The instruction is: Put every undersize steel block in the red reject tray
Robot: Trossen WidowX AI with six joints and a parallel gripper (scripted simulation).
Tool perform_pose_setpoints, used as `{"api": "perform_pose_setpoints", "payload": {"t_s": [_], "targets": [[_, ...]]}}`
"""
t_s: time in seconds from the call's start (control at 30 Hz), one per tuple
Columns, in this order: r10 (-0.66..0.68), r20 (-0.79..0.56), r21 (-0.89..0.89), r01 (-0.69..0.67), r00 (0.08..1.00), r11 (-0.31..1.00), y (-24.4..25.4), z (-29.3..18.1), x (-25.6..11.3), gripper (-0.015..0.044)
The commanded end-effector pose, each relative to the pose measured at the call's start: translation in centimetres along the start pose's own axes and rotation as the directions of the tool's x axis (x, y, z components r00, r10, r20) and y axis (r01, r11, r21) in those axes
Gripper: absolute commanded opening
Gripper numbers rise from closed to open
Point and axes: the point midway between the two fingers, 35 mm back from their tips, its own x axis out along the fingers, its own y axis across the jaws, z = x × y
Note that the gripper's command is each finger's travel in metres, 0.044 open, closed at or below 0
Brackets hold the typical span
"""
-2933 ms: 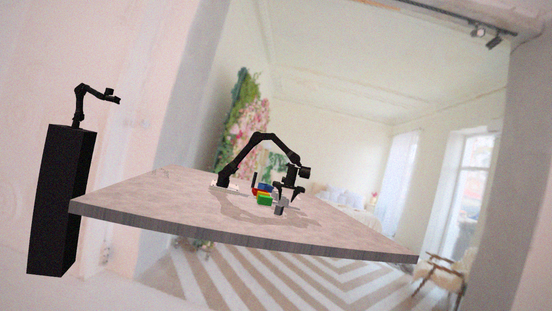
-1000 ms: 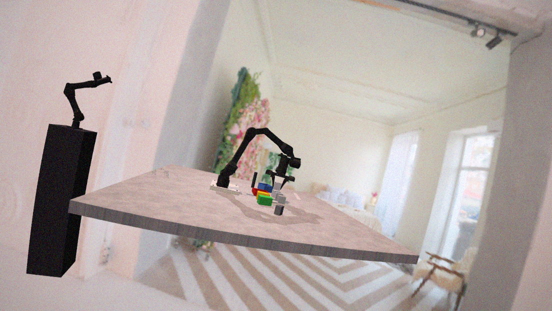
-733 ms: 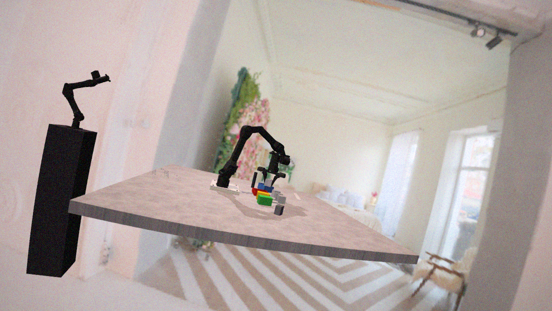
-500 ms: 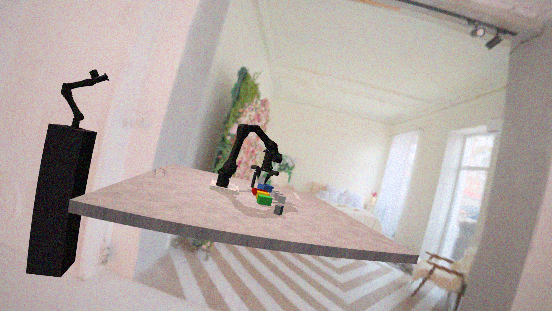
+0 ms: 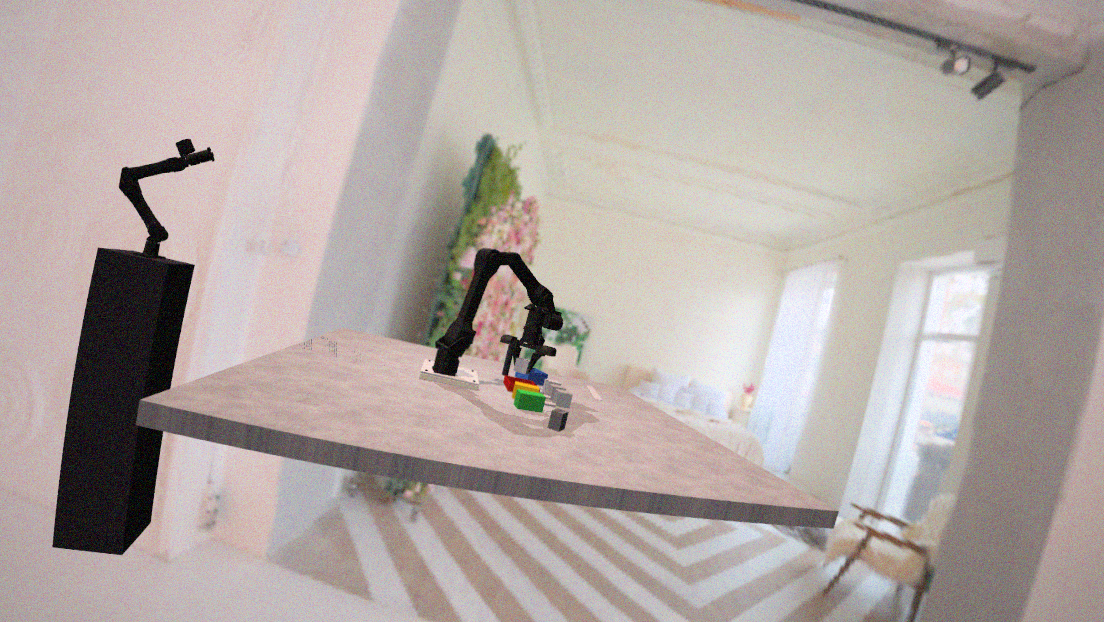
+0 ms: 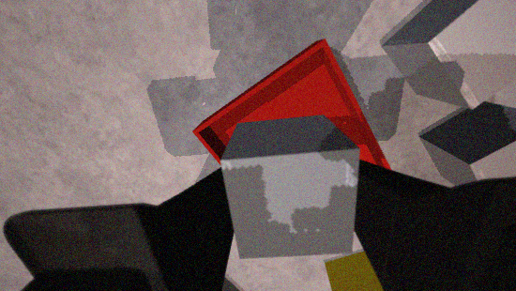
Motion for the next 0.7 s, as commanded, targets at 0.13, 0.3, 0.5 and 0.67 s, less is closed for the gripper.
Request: {"api": "perform_pose_setpoints", "payload": {"t_s": [0.13,0.3,0.5,0.67], "targets": [[-0.013,0.015,0.006,0.013,1.0,1.0,-0.2,0.1,0.9,0.0],[-0.013,0.015,0.006,0.013,1.0,1.0,-0.1,0.1,1.7,0.0],[0.001,-0.001,0.003,-0.001,1.0,1.0,0.0,-0.1,2.4,0.0053],[0.001,-0.001,0.003,-0.001,1.0,1.0,0.0,-0.1,2.4,0.0184]]}}
